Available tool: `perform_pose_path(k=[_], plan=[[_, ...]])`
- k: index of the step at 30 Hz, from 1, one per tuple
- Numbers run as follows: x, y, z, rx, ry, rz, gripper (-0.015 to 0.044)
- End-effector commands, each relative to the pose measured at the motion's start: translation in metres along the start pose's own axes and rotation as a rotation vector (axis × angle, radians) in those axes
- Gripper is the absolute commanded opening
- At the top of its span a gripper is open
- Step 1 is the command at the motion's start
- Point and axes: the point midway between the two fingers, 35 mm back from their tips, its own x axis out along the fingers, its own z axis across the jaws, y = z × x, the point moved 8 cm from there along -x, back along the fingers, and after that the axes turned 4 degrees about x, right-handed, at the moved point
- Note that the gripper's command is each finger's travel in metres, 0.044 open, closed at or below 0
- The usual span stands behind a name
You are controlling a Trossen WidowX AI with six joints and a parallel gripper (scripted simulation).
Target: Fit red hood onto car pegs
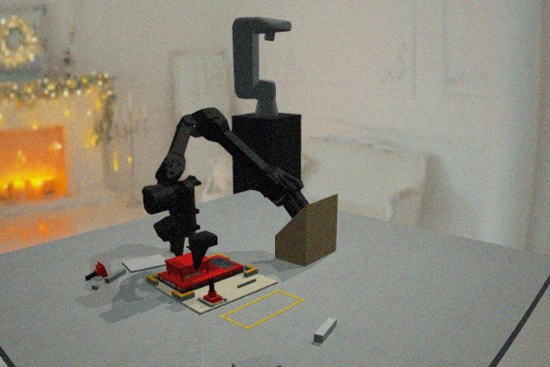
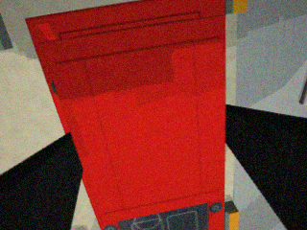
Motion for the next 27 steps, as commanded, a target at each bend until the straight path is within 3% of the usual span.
perform_pose_path(k=[1, 27], plan=[[0.0015, 0.0001, 0.0002, -0.003, 0.003, -0.001, 0.0], [0.0112, 0.0001, 0.0004, -0.003, 0.003, -0.001, 0.0]])
